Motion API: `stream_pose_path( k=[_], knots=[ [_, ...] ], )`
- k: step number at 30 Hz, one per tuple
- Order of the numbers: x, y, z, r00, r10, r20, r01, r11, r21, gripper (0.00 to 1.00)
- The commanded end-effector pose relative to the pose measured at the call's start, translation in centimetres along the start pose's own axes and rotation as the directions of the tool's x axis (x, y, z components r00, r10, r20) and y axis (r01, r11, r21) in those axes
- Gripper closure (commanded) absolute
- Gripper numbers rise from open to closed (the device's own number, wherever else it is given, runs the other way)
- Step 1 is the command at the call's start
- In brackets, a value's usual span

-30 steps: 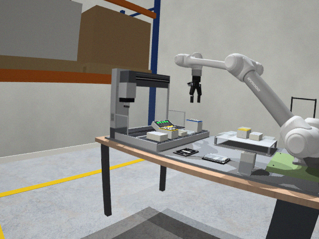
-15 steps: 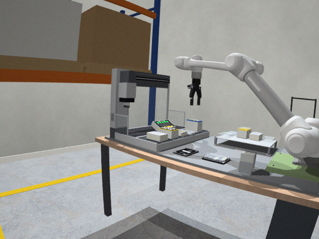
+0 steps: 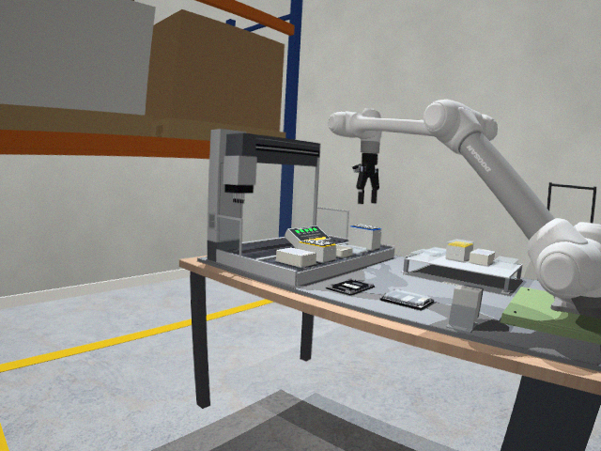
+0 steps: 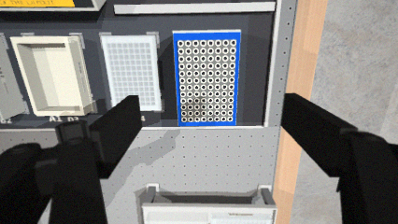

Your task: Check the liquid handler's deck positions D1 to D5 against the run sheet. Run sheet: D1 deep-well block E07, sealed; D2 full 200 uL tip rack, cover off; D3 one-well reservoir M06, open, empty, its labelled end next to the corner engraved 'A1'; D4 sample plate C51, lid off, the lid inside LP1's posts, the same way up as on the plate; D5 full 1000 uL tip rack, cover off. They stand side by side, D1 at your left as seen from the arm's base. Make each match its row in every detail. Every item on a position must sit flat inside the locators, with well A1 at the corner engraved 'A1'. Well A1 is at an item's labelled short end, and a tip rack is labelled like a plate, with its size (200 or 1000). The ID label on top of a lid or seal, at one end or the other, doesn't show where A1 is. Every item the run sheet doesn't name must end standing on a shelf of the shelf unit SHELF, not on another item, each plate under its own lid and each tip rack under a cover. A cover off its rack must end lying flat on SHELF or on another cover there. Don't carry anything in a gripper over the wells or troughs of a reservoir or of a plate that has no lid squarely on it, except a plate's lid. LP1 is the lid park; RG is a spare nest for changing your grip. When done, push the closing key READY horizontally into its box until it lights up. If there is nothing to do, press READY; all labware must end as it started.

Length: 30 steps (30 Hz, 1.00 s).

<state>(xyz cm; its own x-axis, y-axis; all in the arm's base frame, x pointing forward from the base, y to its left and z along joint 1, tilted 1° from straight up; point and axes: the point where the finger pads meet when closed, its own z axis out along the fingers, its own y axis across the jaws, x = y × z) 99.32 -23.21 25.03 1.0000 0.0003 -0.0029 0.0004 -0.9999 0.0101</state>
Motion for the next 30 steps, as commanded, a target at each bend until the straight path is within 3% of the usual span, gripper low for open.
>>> stream_pose_path(
  k=[1,30],
  knots=[
    [0.0,0.0,0.0,1.000,0.000,-0.002,0.000,1.000,0.000,0.21],
    [0.0,0.0,4.5,1.000,0.000,-0.002,0.000,1.000,0.000,0.21]
  ],
)
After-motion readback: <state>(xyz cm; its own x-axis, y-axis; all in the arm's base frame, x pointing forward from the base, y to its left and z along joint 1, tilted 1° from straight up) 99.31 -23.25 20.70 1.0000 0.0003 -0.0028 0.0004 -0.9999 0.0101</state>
